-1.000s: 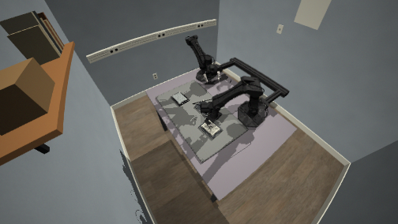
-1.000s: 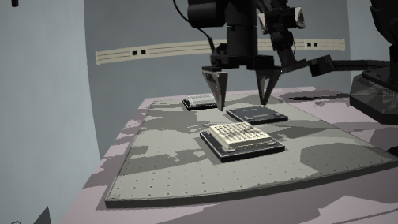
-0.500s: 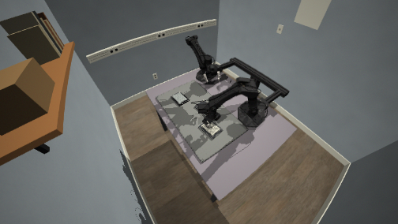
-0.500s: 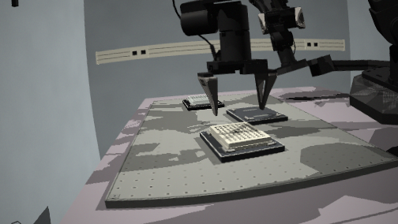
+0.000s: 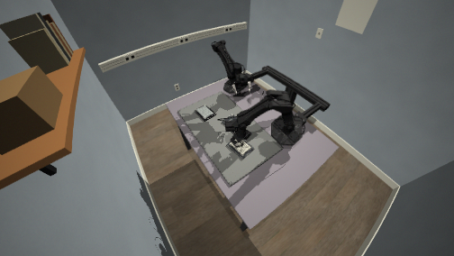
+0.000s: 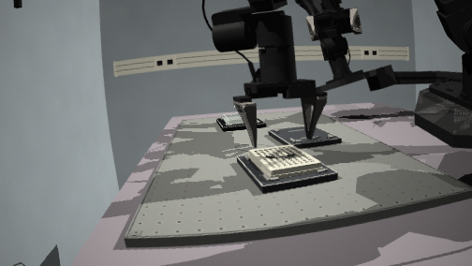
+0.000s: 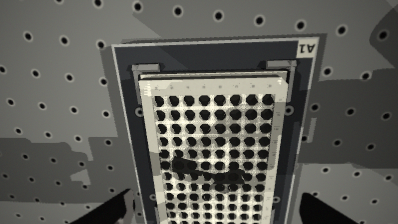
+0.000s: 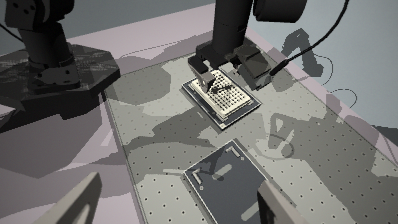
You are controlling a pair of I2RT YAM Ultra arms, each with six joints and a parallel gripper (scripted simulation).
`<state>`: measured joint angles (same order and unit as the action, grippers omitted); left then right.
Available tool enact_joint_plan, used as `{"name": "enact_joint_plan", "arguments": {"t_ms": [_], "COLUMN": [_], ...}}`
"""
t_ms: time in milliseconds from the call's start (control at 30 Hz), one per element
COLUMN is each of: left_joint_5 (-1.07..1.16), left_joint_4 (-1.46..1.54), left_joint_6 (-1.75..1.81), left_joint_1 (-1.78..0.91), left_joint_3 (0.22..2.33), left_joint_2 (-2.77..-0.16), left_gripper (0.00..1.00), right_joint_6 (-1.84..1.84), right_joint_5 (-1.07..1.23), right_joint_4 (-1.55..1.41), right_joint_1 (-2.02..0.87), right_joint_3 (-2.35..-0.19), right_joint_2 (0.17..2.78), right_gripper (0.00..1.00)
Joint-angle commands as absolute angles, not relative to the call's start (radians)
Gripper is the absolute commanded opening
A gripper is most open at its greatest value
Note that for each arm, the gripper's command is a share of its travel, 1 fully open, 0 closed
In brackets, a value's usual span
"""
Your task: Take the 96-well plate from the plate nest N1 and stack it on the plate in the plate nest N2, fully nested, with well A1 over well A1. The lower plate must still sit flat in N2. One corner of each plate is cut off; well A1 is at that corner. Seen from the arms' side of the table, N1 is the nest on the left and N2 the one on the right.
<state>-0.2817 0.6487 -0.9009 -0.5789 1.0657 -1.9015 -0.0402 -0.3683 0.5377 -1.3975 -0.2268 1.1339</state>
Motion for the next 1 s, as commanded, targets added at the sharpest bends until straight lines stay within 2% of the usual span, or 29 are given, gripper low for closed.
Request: {"name": "enact_joint_plan", "arguments": {"t_ms": [0, 633, 667, 800, 833, 967], "left_joint_5": [-0.269, -0.267, -0.267, -0.267, -0.267, -0.267], "left_joint_4": [0.602, 0.511, 0.511, 0.51, 0.51, 0.51], "left_joint_6": [-0.913, -0.934, -0.934, -0.93, -0.93, -0.93], "left_joint_1": [-0.572, -0.555, -0.556, -0.556, -0.556, -0.556], "left_joint_3": [1.049, 1.025, 1.026, 1.026, 1.026, 1.026], "left_joint_2": [-1.917, -1.979, -1.979, -1.971, -1.971, -1.971], "left_gripper": [1.0, 1.0, 0.96, 0.96, 0.91, 0.89], "right_joint_6": [-0.039, -0.039, -0.039, -0.039, -0.039, -0.039], "right_joint_5": [-0.378, -0.378, -0.378, -0.378, -0.378, -0.378], "right_joint_4": [0.565, 0.565, 0.565, 0.565, 0.565, 0.565], "right_joint_1": [-1.409, -1.409, -1.409, -1.409, -1.409, -1.409], "right_joint_3": [-0.232, -0.232, -0.232, -0.232, -0.232, -0.232], "right_joint_2": [1.118, 1.118, 1.118, 1.118, 1.118, 1.118], "right_gripper": [1.0, 1.0, 1.0, 1.0, 1.0, 1.0]}}
